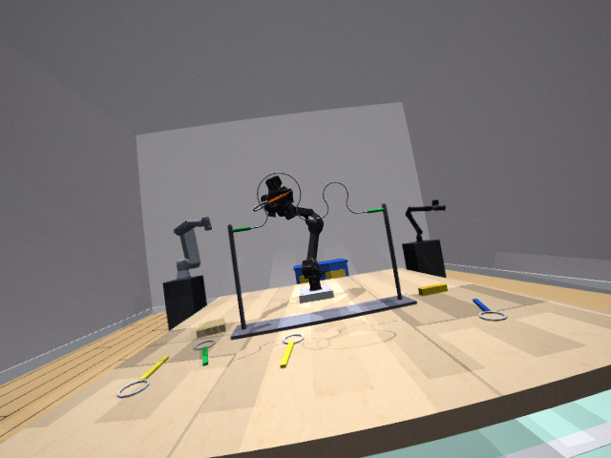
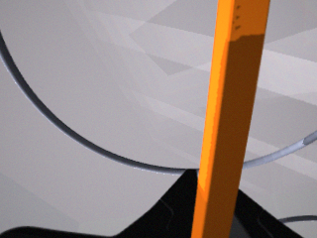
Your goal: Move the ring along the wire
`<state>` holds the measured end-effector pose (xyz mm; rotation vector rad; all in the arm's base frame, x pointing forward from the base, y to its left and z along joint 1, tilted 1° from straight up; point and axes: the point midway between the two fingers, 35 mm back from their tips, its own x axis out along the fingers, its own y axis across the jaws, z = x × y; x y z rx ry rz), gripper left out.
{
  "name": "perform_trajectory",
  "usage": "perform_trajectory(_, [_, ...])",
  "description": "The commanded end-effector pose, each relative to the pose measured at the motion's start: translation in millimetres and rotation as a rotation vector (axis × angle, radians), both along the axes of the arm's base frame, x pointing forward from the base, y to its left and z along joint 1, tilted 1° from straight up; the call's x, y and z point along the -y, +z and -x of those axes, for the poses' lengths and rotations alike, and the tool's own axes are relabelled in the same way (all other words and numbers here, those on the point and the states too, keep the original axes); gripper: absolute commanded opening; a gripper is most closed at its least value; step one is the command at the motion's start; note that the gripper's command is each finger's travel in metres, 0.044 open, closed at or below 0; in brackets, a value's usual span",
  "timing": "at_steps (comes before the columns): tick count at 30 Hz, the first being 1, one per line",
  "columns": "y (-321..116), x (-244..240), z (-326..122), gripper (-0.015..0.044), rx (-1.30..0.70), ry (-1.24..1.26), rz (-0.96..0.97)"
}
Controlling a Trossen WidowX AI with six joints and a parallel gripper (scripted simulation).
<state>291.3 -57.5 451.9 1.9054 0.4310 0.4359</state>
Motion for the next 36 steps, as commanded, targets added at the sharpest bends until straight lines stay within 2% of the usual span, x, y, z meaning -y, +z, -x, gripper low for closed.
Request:
perform_trajectory(1, [3,-1,1,-0.015,0.01,0.003,0.038])
perform_trajectory(36, [-8,-4,1,-0.015,0.014,0.01,0.373])
